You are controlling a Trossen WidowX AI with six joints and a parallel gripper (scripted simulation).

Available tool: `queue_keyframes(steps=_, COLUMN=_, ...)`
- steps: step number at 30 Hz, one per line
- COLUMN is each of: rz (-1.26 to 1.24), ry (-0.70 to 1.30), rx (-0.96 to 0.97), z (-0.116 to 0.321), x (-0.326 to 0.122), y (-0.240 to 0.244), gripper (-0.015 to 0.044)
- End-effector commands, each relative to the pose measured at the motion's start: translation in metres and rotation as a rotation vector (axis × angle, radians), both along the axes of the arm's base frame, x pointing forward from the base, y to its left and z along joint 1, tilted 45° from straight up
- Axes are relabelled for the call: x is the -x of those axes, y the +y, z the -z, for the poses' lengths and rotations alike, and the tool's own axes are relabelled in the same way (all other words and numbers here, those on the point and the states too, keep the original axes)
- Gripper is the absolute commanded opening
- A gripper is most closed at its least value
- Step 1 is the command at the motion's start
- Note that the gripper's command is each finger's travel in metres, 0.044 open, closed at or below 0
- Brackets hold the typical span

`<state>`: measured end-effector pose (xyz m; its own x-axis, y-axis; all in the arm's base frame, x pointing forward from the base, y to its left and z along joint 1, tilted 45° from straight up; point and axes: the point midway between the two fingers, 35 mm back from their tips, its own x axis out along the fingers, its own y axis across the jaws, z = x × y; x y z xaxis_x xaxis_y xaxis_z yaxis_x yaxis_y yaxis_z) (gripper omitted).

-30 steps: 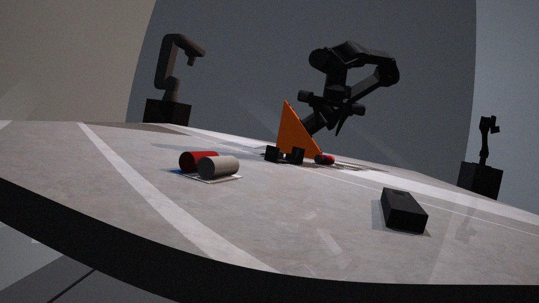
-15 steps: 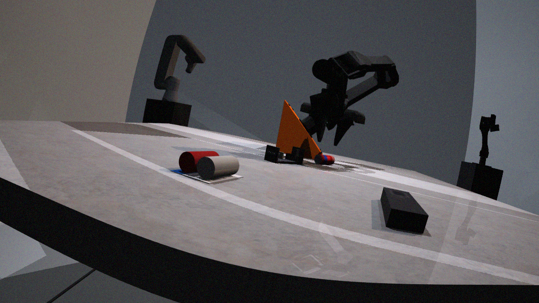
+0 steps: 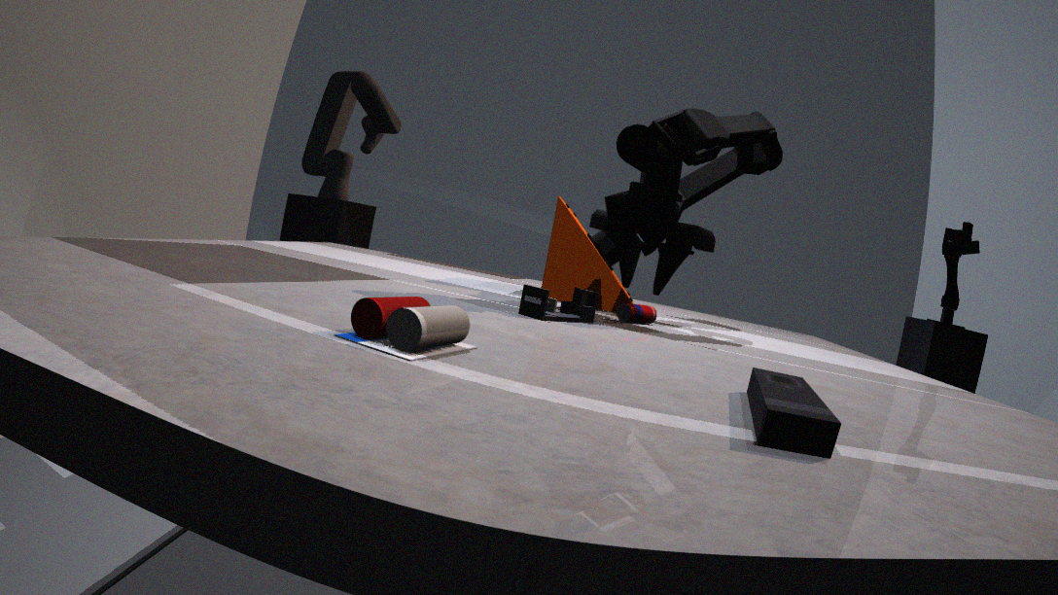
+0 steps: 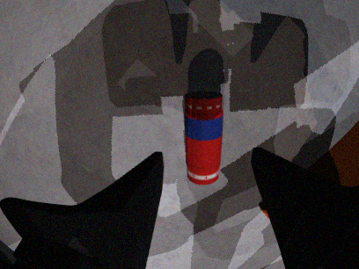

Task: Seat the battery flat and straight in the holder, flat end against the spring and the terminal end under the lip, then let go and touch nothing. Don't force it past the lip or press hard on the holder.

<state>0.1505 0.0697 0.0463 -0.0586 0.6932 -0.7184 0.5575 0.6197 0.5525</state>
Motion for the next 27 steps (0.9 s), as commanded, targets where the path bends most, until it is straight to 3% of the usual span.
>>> queue_keyframes(steps=1, rz=0.004, ry=0.01, rx=-0.006, z=0.006, x=0.002, y=0.006, gripper=0.025)
queue_keyframes(steps=24, rz=0.003, ry=0.01, rx=-0.013, z=0.028, x=0.006, y=0.03, gripper=0.025)
queue_keyframes(steps=27, rz=0.003, ry=0.01, rx=-0.013, z=0.028, x=0.006, y=0.03, gripper=0.0171)
